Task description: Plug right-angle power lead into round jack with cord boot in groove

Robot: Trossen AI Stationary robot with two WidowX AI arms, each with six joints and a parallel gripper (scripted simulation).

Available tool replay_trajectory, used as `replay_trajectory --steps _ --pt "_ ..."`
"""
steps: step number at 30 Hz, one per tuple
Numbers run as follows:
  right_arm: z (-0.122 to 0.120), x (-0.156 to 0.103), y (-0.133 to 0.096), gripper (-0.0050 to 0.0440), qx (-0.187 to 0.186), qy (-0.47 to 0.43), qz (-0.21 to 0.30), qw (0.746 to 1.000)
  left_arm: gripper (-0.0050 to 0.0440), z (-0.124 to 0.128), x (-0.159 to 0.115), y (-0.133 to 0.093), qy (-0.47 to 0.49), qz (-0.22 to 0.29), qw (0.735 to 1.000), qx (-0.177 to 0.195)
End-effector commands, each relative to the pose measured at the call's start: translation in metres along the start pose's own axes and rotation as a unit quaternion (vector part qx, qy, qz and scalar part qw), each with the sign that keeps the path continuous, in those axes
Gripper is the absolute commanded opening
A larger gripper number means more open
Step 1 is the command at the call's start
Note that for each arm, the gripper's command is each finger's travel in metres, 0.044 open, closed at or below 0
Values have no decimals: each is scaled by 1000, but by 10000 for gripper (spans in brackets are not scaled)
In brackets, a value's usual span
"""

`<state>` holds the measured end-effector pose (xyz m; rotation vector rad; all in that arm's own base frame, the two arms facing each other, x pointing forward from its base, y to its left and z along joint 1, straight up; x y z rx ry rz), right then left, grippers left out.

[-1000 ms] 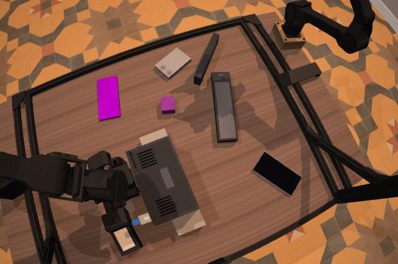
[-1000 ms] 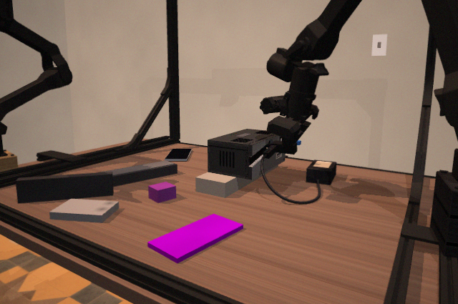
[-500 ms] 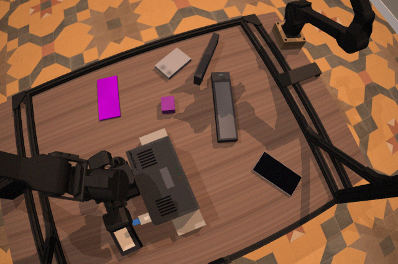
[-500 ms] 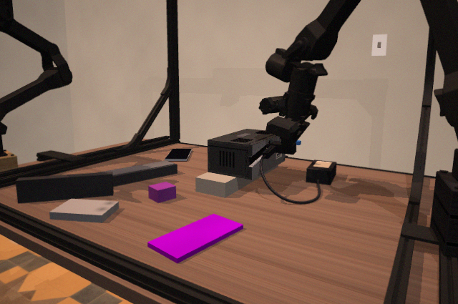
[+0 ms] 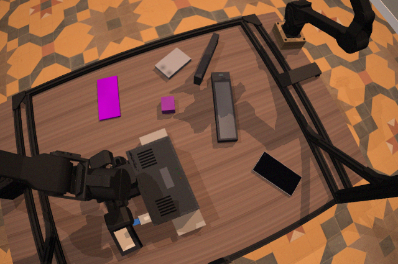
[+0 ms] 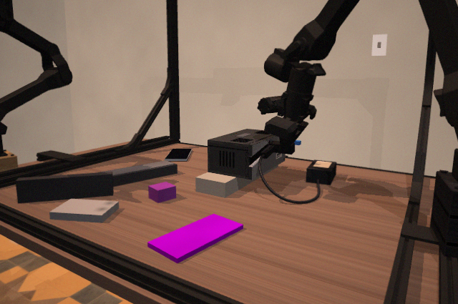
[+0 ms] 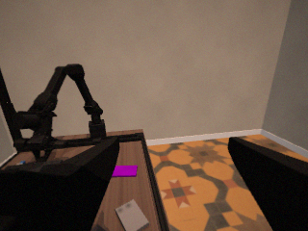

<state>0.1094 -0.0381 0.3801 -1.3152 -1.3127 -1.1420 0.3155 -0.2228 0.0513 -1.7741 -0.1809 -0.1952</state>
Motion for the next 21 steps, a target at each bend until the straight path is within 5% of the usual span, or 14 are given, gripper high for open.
replay_trajectory --steps 1,21 --pt "0 0 0 400 2 2 0 1000 0 -1 2 0 3 0 1000 -3" --pt "0 0 0 400 2 2 0 1000 0 -2 7 1 3 0 1000 -3"
Point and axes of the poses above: on each arm, the point midway between the two fingers, 35 mm back from their tips, its own y axis out along the fingers, its own z axis across the jaws, x = y × z, the point moved 5 cm from there along -y, back along the fingers, and after that the axes turned 8 degrees about -y, right-handed, at the moved point
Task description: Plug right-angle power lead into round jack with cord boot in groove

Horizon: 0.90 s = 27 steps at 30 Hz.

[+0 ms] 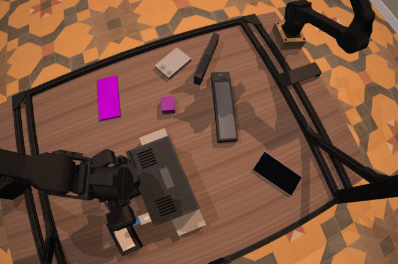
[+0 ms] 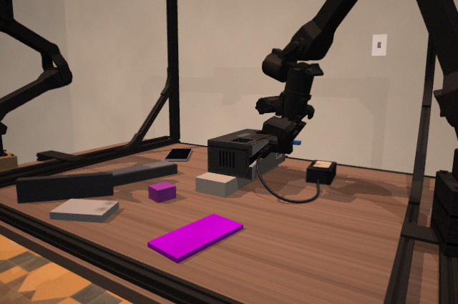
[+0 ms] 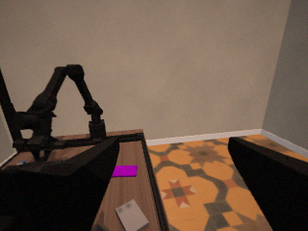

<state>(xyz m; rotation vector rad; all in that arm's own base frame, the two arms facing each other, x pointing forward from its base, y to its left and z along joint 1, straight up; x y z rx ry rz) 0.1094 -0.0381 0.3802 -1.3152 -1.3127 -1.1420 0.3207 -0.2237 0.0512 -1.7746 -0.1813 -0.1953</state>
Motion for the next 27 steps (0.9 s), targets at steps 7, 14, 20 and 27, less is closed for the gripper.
replay_trajectory --steps 7,14,20,27 --pt "0 0 0 400 2 2 0 1000 0 -2 4 0 3 0 1000 -3" --pt "0 0 0 400 2 2 0 1000 0 -2 6 1 3 0 1000 -3" --pt "0 0 0 400 2 2 0 1000 0 -2 7 1 3 0 1000 -3" --pt "0 0 0 400 2 2 0 1000 168 -1 5 1 0 0 1000 0"
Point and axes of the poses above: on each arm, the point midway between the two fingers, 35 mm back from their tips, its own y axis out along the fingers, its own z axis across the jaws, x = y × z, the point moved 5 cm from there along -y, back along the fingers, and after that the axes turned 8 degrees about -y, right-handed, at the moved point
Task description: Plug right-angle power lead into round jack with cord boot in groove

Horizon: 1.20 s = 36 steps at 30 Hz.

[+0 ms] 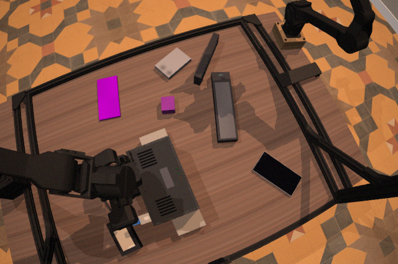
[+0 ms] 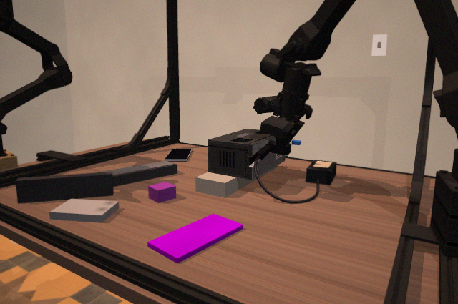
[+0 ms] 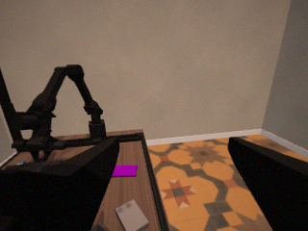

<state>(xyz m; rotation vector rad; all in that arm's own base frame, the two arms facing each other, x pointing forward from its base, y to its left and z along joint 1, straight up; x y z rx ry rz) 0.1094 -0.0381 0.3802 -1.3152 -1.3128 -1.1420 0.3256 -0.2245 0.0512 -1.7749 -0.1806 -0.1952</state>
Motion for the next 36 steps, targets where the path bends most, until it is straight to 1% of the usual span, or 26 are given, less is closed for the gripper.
replay_trajectory --steps 1,3,5,11,12,16,20,22,29,36 --pt "0 0 0 400 2 2 0 1000 192 0 0 0 0 0 1000 0" --pt "0 0 0 400 2 2 0 1000 240 0 0 0 0 0 1000 0" --pt "0 0 0 400 2 2 0 1000 240 0 0 0 0 0 1000 0" --pt "0 0 0 400 2 2 0 1000 384 0 0 0 0 0 1000 0" --pt "0 0 0 400 2 2 0 1000 400 0 0 0 0 0 1000 0" --pt "0 0 0 400 2 2 0 1000 400 0 0 0 0 -2 1000 0" --pt "0 0 0 400 2 2 0 1000 400 -1 -3 -7 5 -40 999 -3" --pt "0 0 0 400 2 2 0 1000 400 -1 -3 -7 5 -40 999 -3" --pt "0 0 0 400 2 2 0 1000 400 -1 -9 -22 10 -119 993 -11" --pt "0 0 0 400 2 2 0 1000 400 0 -17 -39 7 -197 980 -24"
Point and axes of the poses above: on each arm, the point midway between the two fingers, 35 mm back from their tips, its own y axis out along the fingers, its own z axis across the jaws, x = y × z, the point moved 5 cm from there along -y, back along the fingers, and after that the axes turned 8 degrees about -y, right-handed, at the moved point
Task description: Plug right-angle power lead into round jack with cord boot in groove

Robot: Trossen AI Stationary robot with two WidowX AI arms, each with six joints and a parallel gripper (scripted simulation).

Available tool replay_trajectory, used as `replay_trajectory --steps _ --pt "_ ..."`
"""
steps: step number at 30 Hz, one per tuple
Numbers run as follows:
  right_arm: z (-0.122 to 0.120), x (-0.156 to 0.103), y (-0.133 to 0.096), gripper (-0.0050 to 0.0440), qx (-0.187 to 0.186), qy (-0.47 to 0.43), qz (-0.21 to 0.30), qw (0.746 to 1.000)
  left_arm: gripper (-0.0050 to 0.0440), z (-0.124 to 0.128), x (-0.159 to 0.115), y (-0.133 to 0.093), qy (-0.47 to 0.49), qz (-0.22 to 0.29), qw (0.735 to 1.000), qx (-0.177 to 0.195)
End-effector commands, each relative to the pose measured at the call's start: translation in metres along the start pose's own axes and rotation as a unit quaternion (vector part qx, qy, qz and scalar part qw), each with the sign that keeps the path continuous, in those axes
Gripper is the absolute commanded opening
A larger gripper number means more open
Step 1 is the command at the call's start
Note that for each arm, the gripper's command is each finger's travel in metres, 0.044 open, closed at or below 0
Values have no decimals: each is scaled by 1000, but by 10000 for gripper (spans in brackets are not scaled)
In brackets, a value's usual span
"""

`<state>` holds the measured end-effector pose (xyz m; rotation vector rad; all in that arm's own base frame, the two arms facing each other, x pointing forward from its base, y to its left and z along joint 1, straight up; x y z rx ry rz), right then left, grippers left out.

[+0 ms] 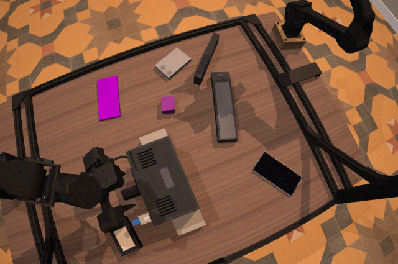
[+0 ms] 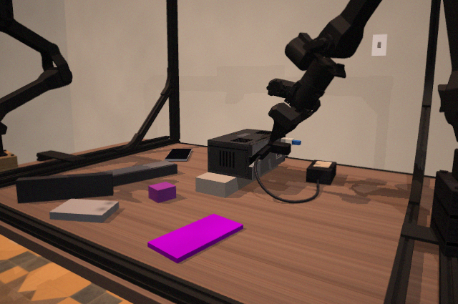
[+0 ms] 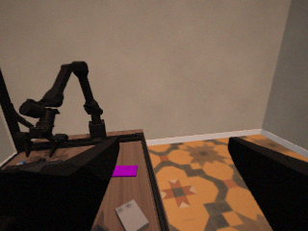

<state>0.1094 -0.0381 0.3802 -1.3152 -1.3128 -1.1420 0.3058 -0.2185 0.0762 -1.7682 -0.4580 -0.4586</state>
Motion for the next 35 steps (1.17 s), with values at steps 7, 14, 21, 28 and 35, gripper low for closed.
replay_trajectory --steps 7,14,21,28,35 --pt "0 0 0 400 2 2 0 1000 400 2 -3 -24 -11 -87 996 -15" --pt "0 0 0 400 2 2 0 1000 400 2 -3 -26 -12 -94 995 -16" --pt "0 0 0 400 2 2 0 1000 400 2 -3 -26 -12 -94 995 -16" --pt "0 0 0 400 2 2 0 1000 400 2 -3 -26 -12 -94 995 -16" --pt "0 0 0 400 2 2 0 1000 400 2 -3 -26 -12 -94 995 -16"
Point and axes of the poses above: on each arm, the point midway between the two fingers, 35 mm back from their tips, its own y axis out along the fingers, its own z axis across the jaws, x = y × z, the point moved 5 cm from there along -y, back along the fingers, and after that the axes turned 8 degrees about -y, right-handed, at the moved point
